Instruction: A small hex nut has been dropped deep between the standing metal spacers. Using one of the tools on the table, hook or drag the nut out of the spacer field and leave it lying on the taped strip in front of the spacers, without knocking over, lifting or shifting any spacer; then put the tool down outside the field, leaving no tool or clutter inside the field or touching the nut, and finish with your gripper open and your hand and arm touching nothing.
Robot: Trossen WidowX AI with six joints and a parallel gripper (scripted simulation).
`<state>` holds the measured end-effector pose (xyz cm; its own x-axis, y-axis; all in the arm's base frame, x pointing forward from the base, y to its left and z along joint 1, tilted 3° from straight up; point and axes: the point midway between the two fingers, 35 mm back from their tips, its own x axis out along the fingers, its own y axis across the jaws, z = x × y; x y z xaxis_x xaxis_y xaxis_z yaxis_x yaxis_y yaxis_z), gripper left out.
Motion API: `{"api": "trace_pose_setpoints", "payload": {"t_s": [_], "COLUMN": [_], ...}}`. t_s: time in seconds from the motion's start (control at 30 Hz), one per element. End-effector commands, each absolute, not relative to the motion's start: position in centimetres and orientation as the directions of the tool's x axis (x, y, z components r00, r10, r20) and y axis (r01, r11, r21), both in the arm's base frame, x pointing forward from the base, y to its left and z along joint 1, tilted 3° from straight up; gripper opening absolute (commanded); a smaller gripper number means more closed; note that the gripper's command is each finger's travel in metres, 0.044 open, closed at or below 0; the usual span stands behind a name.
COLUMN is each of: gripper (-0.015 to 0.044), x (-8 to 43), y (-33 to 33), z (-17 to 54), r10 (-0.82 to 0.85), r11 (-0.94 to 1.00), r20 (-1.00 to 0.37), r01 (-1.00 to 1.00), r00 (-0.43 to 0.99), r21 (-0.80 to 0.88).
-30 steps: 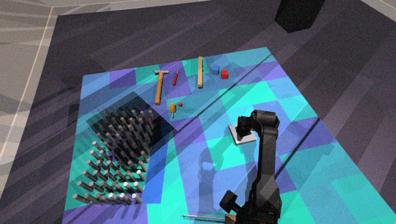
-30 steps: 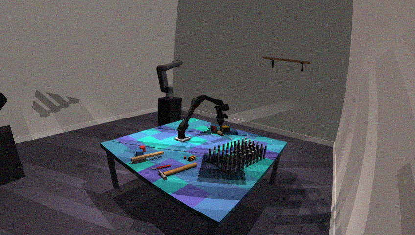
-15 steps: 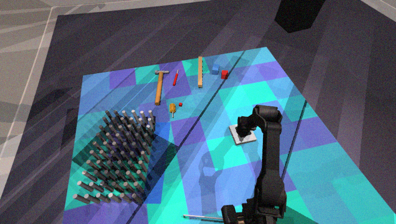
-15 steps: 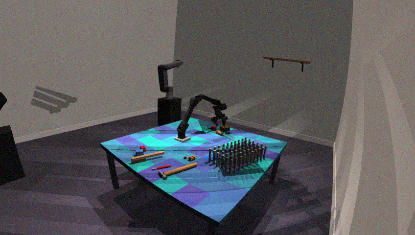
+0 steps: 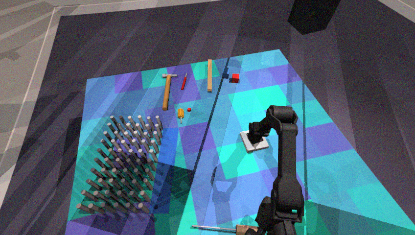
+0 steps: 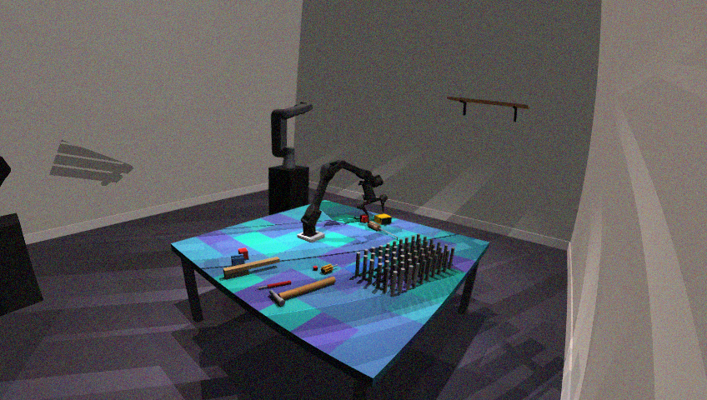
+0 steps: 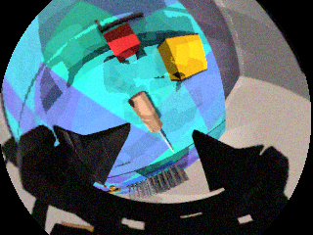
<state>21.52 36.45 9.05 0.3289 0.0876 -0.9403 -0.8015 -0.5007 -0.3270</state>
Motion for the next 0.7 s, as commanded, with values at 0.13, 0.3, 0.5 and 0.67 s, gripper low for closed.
{"api": "trace_pose_setpoints", "payload": {"t_s": [0.13,0.3,0.5,0.67], "gripper": [0.0440,0.0440,0.0440,0.0309], "x": [20.98,20.98,20.98,20.98], "y": [35.58,35.58,35.58,35.58], "z": [8.79,8.79,8.79,8.79], "r10": [0.087,0.087,0.087,0.087], "r11": [-0.873,-0.873,-0.873,-0.873], "r20": [-0.915,-0.915,-0.915,-0.915], "r01": [-0.412,-0.412,-0.412,-0.412], "r00": [0.394,0.394,0.394,0.394], "r21": [-0.261,-0.261,-0.261,-0.261]}}
